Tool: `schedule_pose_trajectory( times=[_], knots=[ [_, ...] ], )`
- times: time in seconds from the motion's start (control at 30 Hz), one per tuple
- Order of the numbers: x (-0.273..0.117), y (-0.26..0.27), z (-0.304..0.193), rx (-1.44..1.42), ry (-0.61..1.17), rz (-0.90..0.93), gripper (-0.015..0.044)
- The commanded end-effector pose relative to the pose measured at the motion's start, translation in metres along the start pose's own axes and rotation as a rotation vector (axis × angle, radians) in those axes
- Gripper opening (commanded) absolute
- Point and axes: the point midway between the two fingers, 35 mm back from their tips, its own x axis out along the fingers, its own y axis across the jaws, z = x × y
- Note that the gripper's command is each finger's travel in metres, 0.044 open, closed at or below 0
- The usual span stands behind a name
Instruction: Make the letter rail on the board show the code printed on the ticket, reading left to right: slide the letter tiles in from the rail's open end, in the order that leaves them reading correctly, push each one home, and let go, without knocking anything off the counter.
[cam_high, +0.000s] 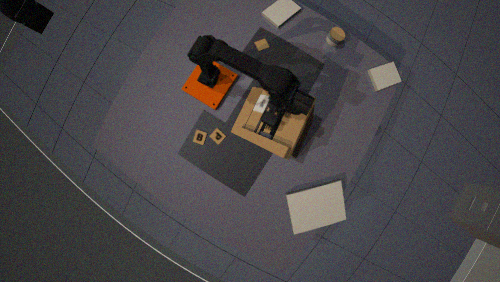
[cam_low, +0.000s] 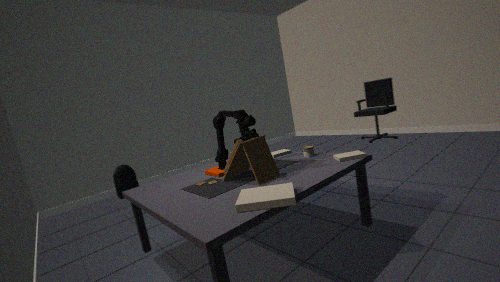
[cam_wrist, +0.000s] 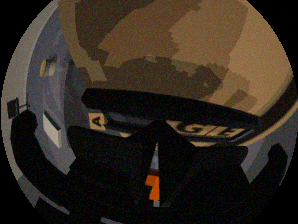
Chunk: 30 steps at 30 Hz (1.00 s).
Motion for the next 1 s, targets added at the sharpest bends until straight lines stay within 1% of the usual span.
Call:
schedule_pose_trajectory(
  times=[0.0, 0.5, 0.97],
  knots=[
    [0.000, -0.002, 0.000, -0.004, 0.001, -0.001, 0.0000],
    [0.001, -0.006, 0.000, -0.004, 0.001, -0.001, 0.0000],
    [-0.012, -0.003, -0.009, -0.004, 0.002, -0.001, 0.0000]
  ],
)
